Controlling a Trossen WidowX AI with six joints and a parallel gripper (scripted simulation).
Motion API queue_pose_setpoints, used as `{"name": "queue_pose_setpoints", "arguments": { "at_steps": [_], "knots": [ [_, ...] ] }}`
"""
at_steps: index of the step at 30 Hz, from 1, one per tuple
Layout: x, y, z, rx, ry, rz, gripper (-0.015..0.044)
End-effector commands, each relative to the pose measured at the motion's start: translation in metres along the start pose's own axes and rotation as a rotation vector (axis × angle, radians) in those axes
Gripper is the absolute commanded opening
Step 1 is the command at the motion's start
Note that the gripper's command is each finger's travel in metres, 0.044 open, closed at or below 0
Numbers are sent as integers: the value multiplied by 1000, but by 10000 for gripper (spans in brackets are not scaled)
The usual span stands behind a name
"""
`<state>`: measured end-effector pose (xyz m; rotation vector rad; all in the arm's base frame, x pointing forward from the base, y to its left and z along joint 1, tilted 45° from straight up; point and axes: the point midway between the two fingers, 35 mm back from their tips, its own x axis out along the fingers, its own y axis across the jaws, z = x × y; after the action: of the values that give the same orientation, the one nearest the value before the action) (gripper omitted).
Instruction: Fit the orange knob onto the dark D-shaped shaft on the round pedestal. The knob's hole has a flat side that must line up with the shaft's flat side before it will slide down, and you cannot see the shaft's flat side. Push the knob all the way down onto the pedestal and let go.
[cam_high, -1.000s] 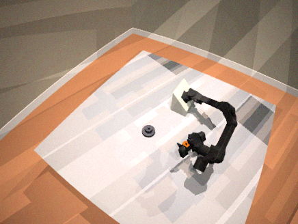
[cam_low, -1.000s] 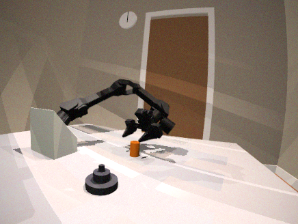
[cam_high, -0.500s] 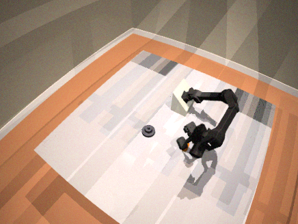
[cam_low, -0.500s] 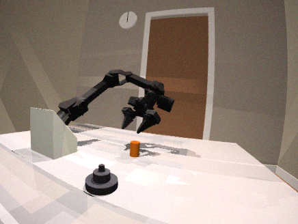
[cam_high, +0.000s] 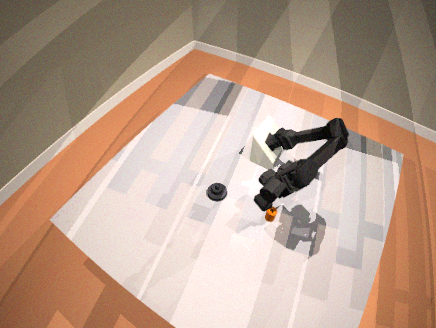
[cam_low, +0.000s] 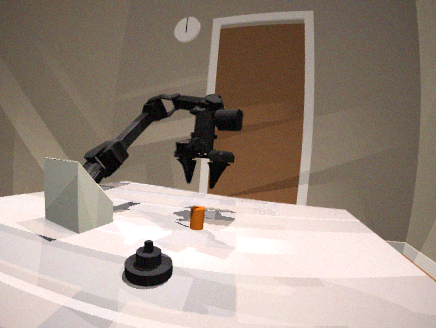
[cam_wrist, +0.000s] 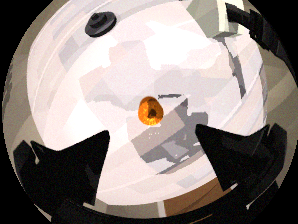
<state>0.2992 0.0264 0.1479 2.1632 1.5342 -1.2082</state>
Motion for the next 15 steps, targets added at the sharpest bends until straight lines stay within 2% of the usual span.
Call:
{"name": "queue_pose_setpoints", "arguments": {
  "at_steps": [1,6,15],
  "knots": [
    [-1,-2,0,-9,30,0,440],
    [-1,-2,0,-74,30,1,440],
    [-1,-2,0,-946,28,15,440]
  ]
}}
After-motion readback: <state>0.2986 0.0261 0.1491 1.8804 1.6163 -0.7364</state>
